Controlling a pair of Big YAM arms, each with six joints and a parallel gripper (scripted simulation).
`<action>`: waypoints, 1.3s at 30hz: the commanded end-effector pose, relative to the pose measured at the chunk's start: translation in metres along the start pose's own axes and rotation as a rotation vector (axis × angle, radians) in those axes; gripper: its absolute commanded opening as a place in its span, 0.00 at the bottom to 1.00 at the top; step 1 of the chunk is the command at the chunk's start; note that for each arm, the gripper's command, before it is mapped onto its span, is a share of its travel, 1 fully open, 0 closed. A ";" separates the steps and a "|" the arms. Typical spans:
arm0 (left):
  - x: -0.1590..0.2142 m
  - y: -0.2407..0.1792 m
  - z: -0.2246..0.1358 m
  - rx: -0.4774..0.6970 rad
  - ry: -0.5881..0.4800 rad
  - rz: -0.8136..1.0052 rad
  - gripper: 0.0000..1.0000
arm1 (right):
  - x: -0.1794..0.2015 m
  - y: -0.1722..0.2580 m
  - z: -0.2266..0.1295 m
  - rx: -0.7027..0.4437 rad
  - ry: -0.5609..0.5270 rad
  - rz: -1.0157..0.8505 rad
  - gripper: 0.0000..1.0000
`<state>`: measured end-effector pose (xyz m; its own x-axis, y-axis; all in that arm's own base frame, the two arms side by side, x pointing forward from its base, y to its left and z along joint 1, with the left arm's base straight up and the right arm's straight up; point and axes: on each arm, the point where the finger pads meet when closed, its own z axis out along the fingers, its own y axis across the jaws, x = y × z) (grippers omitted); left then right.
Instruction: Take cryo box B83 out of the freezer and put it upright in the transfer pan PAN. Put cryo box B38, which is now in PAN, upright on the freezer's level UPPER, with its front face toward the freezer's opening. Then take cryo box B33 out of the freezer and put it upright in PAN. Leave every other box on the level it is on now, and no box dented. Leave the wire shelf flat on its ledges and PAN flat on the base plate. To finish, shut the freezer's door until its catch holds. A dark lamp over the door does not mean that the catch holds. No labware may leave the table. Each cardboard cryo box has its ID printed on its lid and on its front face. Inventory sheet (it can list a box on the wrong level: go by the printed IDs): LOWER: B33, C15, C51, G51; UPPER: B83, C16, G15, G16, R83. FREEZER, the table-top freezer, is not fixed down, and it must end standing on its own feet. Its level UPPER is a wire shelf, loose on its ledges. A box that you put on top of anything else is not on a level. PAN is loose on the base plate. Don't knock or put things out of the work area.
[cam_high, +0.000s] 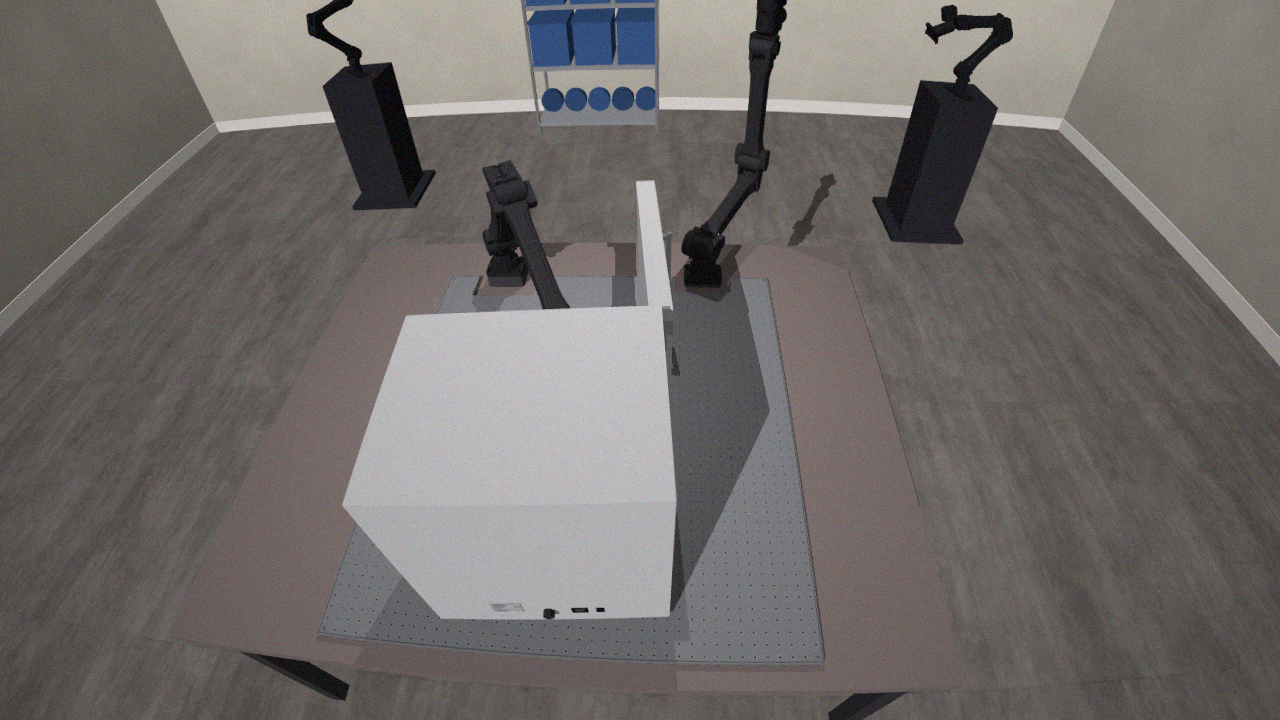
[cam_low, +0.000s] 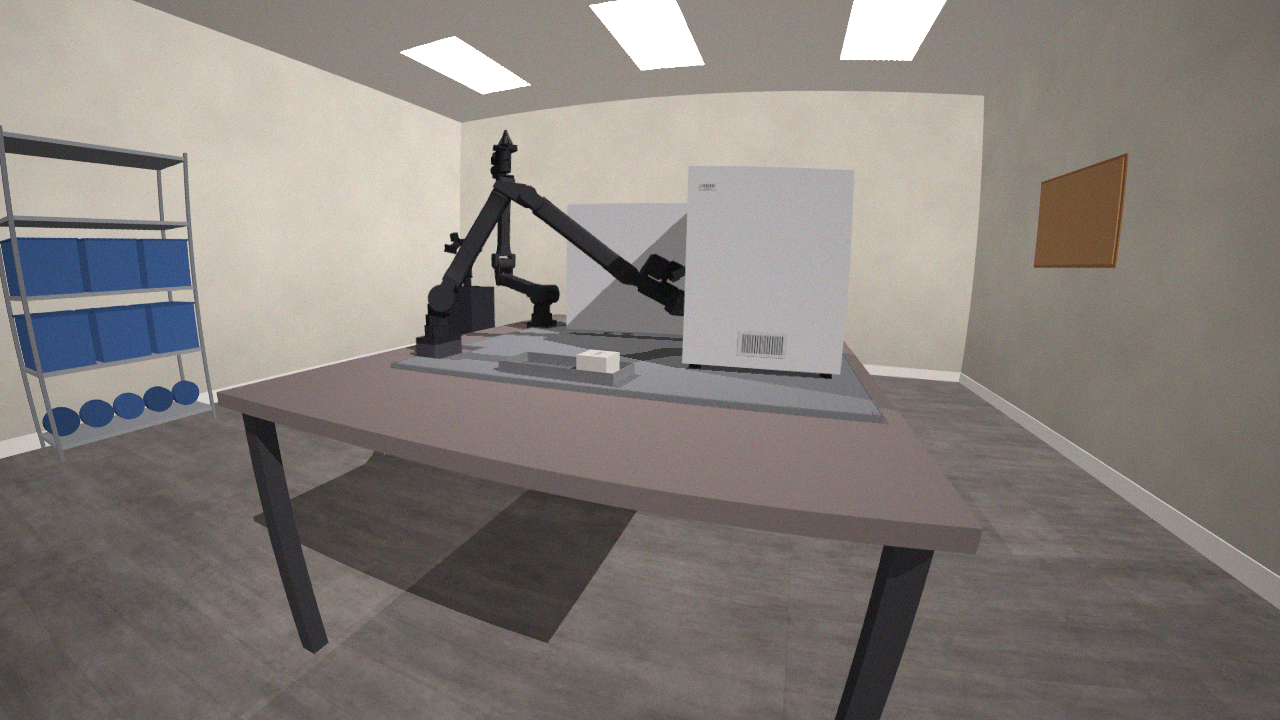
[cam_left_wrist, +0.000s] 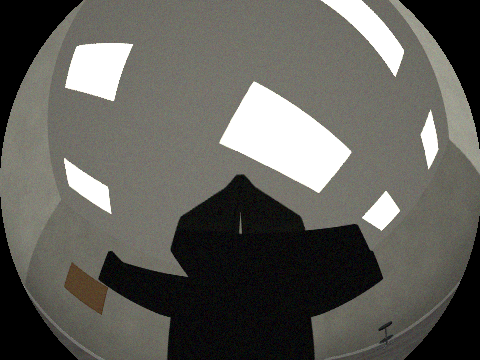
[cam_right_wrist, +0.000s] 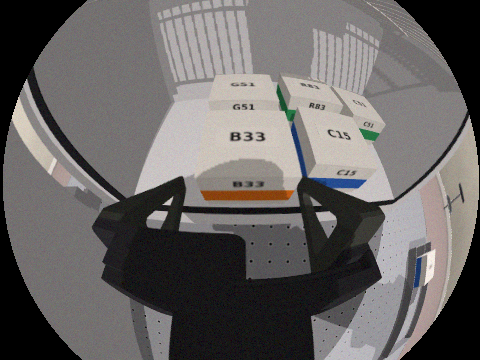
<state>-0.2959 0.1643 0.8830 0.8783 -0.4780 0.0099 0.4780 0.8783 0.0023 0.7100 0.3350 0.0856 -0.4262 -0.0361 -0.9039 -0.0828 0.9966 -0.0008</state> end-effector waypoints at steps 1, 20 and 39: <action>0.013 0.001 0.001 -0.002 0.037 -0.013 0.00 | -0.029 0.001 0.013 -0.001 -0.034 0.008 1.00; 0.013 0.001 0.001 -0.002 0.037 -0.013 0.00 | -0.033 0.000 0.023 0.000 -0.034 0.008 1.00; 0.013 0.001 0.001 -0.002 0.037 -0.013 0.00 | -0.039 0.000 0.032 0.000 -0.035 0.008 1.00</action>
<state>-0.2959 0.1643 0.8830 0.8783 -0.4780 0.0099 0.4780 0.8783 0.0023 0.7323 0.3393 0.0922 -0.4191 -0.0330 -0.9074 -0.0849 0.9964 0.0030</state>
